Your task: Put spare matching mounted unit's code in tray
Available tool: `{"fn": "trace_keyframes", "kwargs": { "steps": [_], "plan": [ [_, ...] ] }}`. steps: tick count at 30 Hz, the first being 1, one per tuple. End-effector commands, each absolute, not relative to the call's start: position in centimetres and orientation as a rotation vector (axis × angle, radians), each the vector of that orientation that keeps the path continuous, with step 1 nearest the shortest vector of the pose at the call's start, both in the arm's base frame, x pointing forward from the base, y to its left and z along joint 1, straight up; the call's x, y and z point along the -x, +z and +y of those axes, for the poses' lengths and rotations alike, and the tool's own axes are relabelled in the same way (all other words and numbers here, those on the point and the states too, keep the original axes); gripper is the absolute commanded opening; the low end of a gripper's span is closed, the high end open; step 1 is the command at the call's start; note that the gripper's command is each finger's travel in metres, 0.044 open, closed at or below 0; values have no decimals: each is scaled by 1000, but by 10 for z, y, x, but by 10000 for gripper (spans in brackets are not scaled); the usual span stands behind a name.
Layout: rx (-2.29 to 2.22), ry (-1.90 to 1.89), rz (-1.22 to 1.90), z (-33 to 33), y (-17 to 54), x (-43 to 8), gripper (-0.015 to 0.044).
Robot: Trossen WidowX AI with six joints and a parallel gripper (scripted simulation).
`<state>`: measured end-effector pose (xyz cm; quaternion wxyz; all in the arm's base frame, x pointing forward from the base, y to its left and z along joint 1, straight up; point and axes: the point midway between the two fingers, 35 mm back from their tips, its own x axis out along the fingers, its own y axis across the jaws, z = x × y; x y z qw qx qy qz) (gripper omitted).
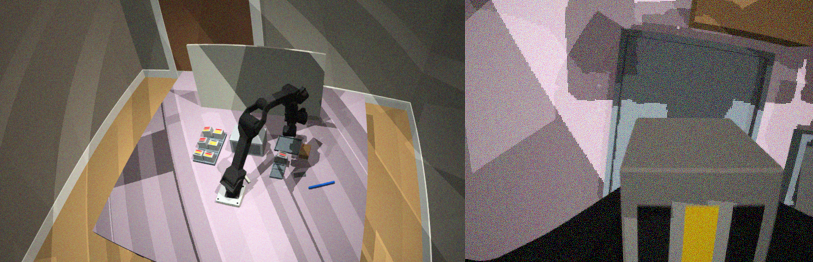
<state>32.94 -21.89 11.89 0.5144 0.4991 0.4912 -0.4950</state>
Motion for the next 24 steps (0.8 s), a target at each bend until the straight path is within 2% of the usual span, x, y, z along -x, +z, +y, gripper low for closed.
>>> {"fn": "trace_keyframes", "kwargs": {
  "steps": [1, 24],
  "plan": [
    [-1205, -1192, 1179, -219, 115, -330, 0],
    [-1205, -1192, 1179, -219, 99, -330, 0]
  ]
}}
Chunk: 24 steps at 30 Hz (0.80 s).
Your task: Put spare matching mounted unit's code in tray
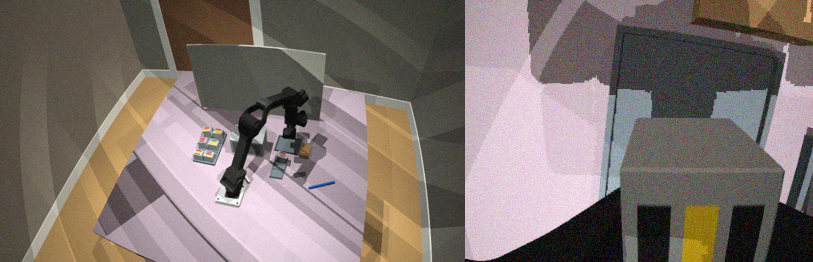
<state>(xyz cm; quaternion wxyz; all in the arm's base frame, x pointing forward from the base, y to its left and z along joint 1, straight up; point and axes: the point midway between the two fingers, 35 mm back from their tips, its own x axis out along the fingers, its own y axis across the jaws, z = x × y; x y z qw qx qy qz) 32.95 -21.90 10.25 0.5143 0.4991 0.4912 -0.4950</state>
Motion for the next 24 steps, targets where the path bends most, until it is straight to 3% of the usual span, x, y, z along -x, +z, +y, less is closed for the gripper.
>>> {"fn": "trace_keyframes", "kwargs": {
  "steps": [1, 24],
  "plan": [
    [-1205, -1192, 1179, -219, 99, -330, 0],
    [-1205, -1192, 1180, -218, 83, -329, 0]
  ]
}}
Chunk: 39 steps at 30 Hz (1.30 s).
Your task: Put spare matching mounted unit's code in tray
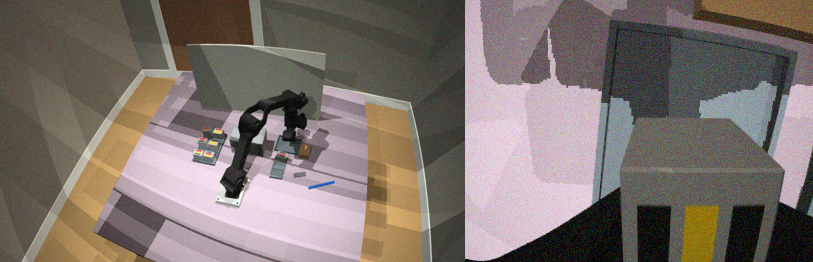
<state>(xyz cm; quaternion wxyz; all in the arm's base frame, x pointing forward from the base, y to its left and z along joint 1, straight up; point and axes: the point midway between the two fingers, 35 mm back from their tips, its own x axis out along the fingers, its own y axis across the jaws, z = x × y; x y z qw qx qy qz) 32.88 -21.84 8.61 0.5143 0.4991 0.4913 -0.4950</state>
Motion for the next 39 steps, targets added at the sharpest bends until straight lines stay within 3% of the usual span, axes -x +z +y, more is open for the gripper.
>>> {"fn": "trace_keyframes", "kwargs": {
  "steps": [1, 39],
  "plan": [
    [-1205, -1192, 1180, -218, 82, -329, 0],
    [-1205, -1192, 1180, -216, 57, -325, 0]
  ]
}}
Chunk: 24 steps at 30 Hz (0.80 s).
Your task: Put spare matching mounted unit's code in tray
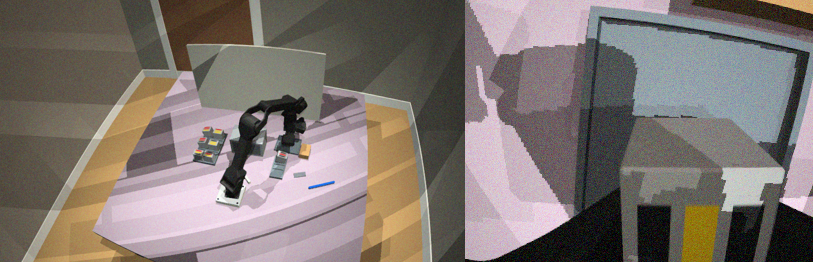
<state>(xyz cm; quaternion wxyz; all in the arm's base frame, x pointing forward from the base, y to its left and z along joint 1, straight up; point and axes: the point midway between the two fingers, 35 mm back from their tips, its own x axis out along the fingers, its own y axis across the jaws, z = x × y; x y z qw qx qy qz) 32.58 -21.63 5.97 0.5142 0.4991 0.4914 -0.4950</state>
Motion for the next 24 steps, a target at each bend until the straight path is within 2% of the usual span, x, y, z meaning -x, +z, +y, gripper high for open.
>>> {"fn": "trace_keyframes", "kwargs": {
  "steps": [1, 21, 24],
  "plan": [
    [-1205, -1192, 1180, -216, 56, -325, 0],
    [-1205, -1193, 1180, -214, 43, -323, 0],
    [-1200, -1190, 1181, -215, 46, -323, 79]
  ]
}}
